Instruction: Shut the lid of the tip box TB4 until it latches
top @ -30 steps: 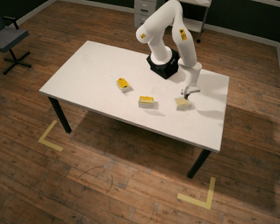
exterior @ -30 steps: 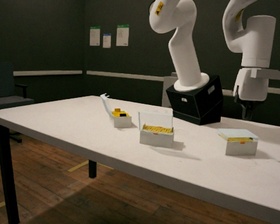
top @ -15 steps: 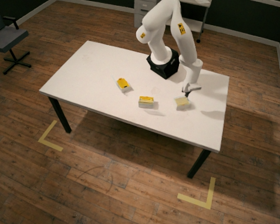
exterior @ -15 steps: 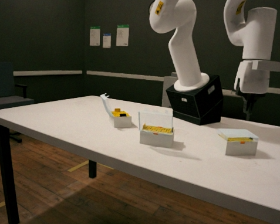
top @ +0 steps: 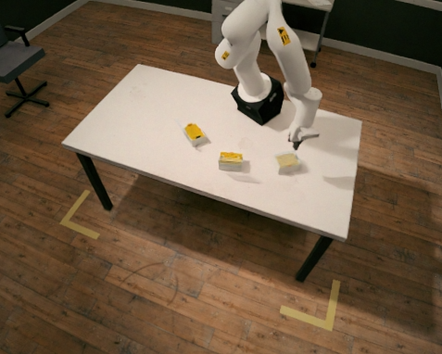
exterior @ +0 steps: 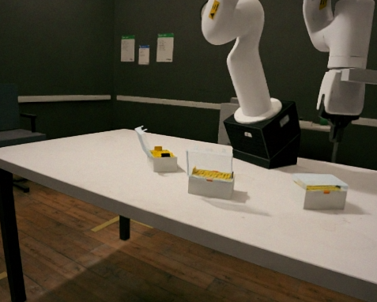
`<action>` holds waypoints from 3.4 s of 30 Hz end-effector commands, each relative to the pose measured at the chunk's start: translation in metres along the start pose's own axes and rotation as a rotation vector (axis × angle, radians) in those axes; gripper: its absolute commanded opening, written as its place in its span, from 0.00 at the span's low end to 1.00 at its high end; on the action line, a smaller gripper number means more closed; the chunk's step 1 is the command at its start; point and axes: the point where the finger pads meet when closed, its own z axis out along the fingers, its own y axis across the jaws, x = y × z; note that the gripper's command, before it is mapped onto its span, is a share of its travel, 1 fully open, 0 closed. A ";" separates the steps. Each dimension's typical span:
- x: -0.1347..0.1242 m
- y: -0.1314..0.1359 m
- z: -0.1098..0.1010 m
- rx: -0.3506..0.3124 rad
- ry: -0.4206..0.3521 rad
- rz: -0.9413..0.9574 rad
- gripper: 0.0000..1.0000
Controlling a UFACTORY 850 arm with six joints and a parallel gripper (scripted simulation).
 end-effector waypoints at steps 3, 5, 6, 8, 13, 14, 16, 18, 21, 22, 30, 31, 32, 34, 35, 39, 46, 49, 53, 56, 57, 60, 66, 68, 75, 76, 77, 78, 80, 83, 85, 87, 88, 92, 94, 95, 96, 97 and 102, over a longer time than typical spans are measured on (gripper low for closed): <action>0.001 0.000 -0.003 0.000 0.001 0.000 0.00; 0.001 0.000 -0.003 0.000 0.001 0.000 0.00; 0.001 0.000 -0.003 0.000 0.001 0.000 0.00; 0.001 0.000 -0.003 0.000 0.001 0.000 0.00; 0.001 0.000 -0.003 0.000 0.001 0.000 0.00; 0.001 0.000 -0.003 0.000 0.001 0.000 0.00; 0.001 0.000 -0.003 0.000 0.001 0.000 0.00; 0.001 0.000 -0.003 0.000 0.001 0.000 0.00; 0.001 0.000 -0.003 0.000 0.001 0.000 0.00; 0.001 0.000 -0.003 0.000 0.001 0.000 0.00; 0.001 0.000 -0.003 0.000 0.001 0.000 0.00; 0.001 0.000 -0.003 0.000 0.001 0.000 0.00; 0.001 0.000 -0.003 0.000 0.001 0.000 0.00; 0.001 0.000 -0.003 0.000 0.001 0.000 0.00; 0.001 0.000 -0.003 0.000 0.001 0.000 0.00; -0.007 0.000 0.005 0.000 0.001 0.000 0.00; -0.020 0.000 0.018 0.000 0.001 0.000 0.00; -0.022 0.000 0.020 0.000 0.001 0.000 0.00; -0.029 0.000 0.028 0.000 0.001 0.000 0.00; -0.035 0.000 0.034 0.000 0.001 0.000 0.00; -0.036 0.000 0.035 0.000 0.001 0.000 0.00; -0.042 0.000 0.041 0.000 0.001 0.000 0.00; -0.049 0.000 0.049 0.000 0.000 0.000 0.00; -0.053 0.000 0.053 0.000 0.000 0.000 0.00; -0.066 0.000 0.066 0.000 0.000 0.000 0.00; -0.068 0.000 0.068 0.000 0.000 0.000 0.00; -0.070 0.000 0.070 0.000 0.000 0.000 0.00; -0.072 0.000 0.072 0.000 0.000 0.000 0.00; -0.072 0.000 0.073 0.000 0.000 0.000 0.00; -0.072 0.000 0.073 0.000 0.000 0.000 0.00; -0.072 0.000 0.073 0.000 0.000 0.000 0.00; -0.072 0.000 0.073 0.000 0.000 0.000 0.00; -0.072 0.000 0.073 0.000 0.000 0.000 0.00; -0.072 0.000 0.074 0.000 0.000 0.000 0.00; -0.072 0.000 0.078 0.000 0.000 0.000 0.00; -0.072 0.000 0.079 0.000 0.000 0.000 0.00; -0.072 0.000 0.081 0.000 0.000 0.000 0.00; -0.072 0.000 0.083 0.000 0.000 0.000 0.00; -0.072 0.000 0.088 0.000 0.000 0.000 0.00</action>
